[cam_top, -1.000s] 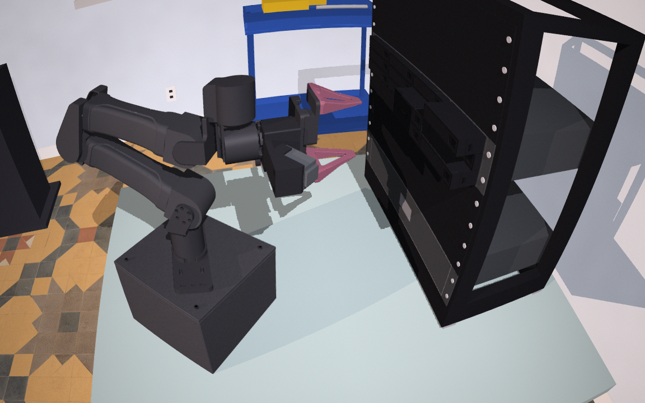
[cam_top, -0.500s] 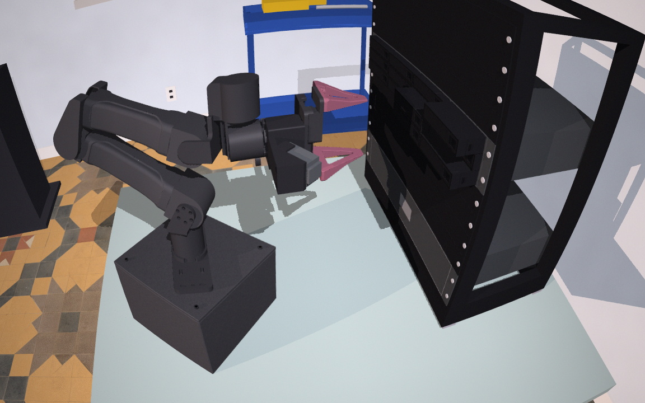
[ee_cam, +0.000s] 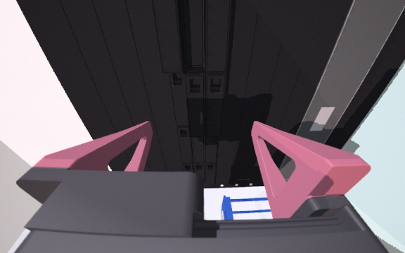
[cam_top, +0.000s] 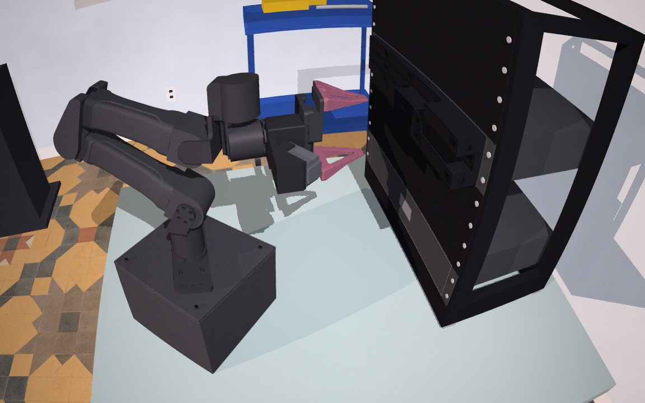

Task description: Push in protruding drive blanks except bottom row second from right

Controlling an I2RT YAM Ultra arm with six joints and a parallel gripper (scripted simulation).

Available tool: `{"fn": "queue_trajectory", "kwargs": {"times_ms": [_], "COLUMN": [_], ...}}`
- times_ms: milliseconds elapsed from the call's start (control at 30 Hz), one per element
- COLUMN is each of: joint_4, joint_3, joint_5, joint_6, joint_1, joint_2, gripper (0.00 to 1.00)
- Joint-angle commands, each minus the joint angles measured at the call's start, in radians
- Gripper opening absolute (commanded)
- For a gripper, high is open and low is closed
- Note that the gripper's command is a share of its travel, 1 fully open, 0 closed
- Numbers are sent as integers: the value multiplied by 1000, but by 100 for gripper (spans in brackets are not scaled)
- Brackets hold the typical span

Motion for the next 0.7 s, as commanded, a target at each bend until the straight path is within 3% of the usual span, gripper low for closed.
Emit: {"fn": "queue_trajectory", "kwargs": {"times_ms": [0,667], "joint_4": [17,17], "joint_3": [33,33], "joint_5": [8,8], "joint_6": [-13,-13], "joint_1": [12,12], "joint_2": [15,15], "gripper": [100,100]}}
